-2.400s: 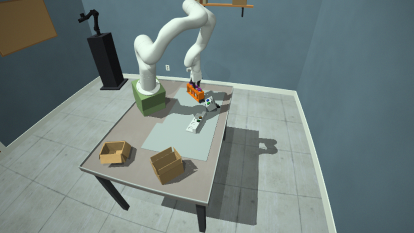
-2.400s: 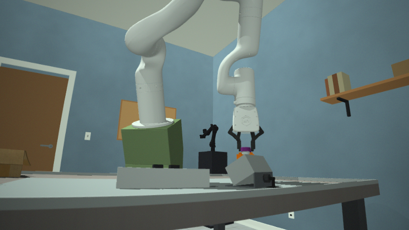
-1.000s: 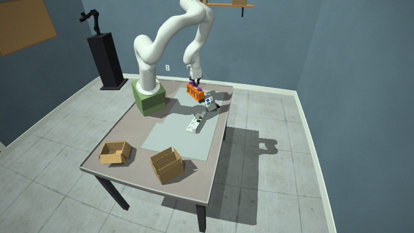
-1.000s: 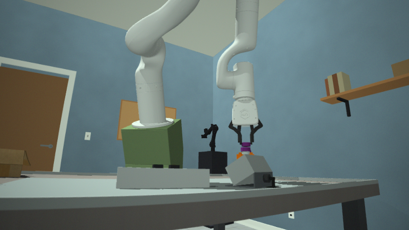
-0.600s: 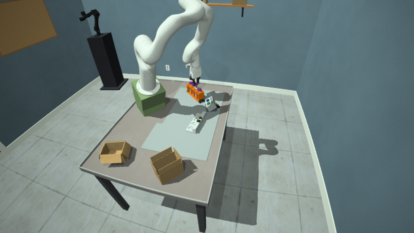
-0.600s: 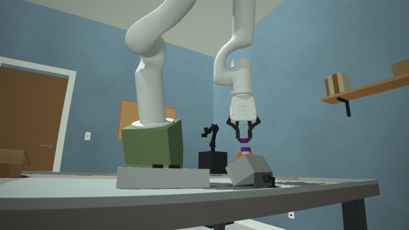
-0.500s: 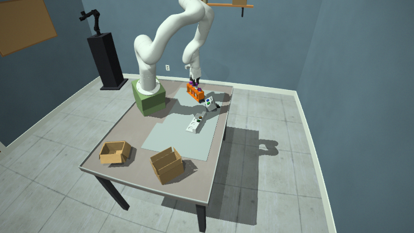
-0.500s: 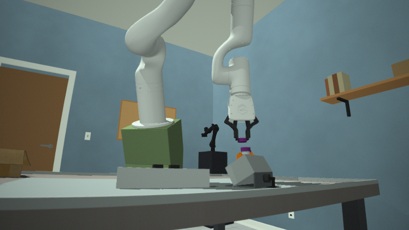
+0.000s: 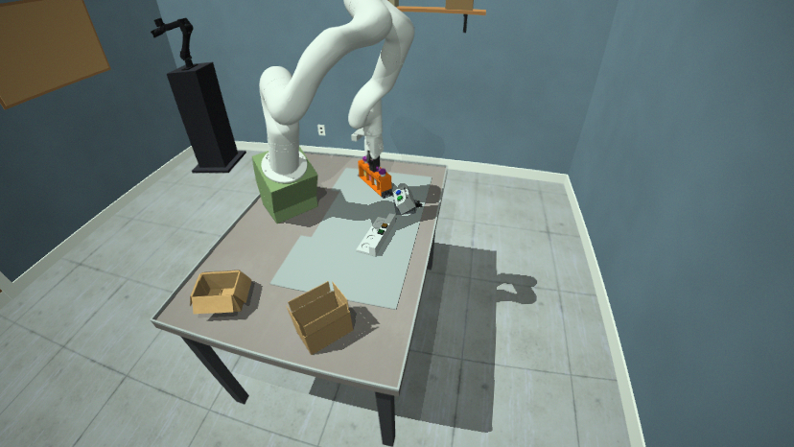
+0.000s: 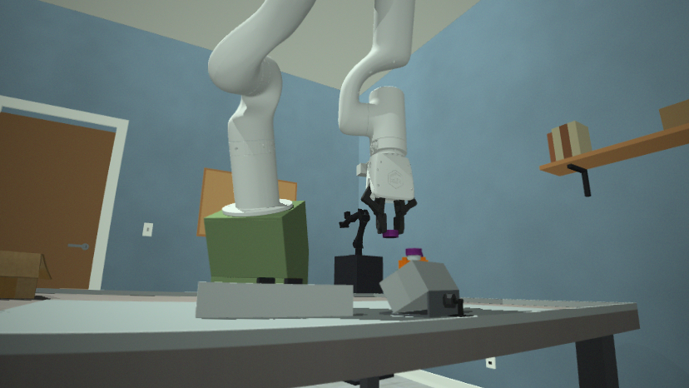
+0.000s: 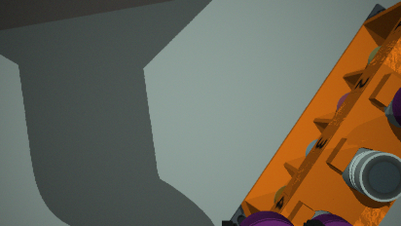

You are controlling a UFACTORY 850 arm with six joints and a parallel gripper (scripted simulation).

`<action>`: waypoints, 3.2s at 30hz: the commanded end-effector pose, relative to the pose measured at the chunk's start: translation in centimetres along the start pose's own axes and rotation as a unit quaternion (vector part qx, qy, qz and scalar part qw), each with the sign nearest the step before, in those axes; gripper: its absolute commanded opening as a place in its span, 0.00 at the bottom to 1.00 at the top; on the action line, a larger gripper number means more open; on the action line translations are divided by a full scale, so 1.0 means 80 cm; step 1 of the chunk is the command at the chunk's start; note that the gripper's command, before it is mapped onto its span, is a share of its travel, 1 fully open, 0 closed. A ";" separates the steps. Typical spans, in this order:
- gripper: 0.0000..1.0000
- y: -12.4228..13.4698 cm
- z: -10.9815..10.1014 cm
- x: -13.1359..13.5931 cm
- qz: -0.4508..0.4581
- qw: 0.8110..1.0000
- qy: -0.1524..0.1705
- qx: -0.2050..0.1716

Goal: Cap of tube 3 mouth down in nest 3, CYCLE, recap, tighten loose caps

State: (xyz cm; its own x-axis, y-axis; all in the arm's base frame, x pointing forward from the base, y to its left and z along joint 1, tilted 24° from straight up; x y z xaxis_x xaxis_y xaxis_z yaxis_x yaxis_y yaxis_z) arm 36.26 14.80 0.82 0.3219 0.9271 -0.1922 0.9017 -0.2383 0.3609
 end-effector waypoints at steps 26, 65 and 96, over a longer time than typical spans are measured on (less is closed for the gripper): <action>0.00 0.069 -0.002 -0.164 -0.011 1.000 -0.003 0.004; 0.00 0.149 -0.002 -0.358 -0.011 1.000 -0.003 0.004; 0.00 0.149 0.116 -0.359 -0.011 1.000 -0.003 0.004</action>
State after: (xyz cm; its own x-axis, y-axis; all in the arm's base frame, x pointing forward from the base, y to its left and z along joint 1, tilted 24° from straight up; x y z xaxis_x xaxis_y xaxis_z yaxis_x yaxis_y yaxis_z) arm 39.62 -16.61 4.18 0.3042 0.9299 -0.2070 0.9119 -0.2213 0.3457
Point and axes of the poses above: the point where the finger pads meet when closed, its own z axis out along the fingers, its own x axis across the jaws, y = z × x, the point moved 2 cm from there along -z, back along the fingers, and after that the axes turned 2 degrees about z, right-handed, at the moved point
